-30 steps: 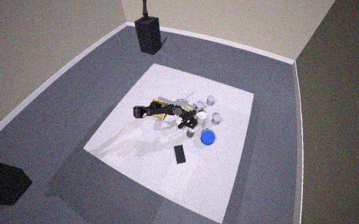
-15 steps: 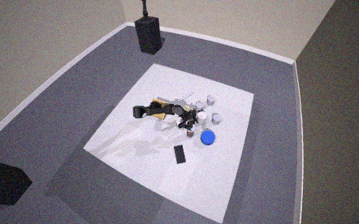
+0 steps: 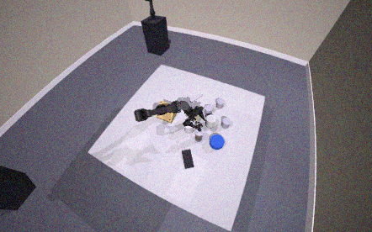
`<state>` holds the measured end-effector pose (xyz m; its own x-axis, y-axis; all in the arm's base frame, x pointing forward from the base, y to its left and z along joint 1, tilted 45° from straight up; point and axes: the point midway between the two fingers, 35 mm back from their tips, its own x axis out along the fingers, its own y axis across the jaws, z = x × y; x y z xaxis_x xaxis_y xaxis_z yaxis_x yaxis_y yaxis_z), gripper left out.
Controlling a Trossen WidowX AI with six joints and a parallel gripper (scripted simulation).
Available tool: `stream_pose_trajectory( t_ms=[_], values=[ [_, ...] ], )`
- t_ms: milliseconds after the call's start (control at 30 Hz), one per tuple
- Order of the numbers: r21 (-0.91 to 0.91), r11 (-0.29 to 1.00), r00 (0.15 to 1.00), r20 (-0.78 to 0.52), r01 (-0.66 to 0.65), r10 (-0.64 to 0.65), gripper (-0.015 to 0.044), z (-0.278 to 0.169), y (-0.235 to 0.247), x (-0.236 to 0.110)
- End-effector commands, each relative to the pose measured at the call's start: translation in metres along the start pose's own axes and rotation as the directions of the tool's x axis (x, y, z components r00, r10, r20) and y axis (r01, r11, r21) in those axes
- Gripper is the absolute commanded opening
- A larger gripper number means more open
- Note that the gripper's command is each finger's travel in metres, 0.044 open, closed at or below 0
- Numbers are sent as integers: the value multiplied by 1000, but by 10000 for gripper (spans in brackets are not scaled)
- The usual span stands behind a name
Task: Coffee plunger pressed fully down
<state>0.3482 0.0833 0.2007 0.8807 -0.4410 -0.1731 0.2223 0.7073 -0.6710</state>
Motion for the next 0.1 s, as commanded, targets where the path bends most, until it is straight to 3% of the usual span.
stream_pose_trajectory(
  t_ms=[0,67],
  values=[
    [6,1000,1000,0,5,-5,440,3,-2,-3],
    [6,1000,1000,0,5,-5,440,3,-2,-3]
  ],
)
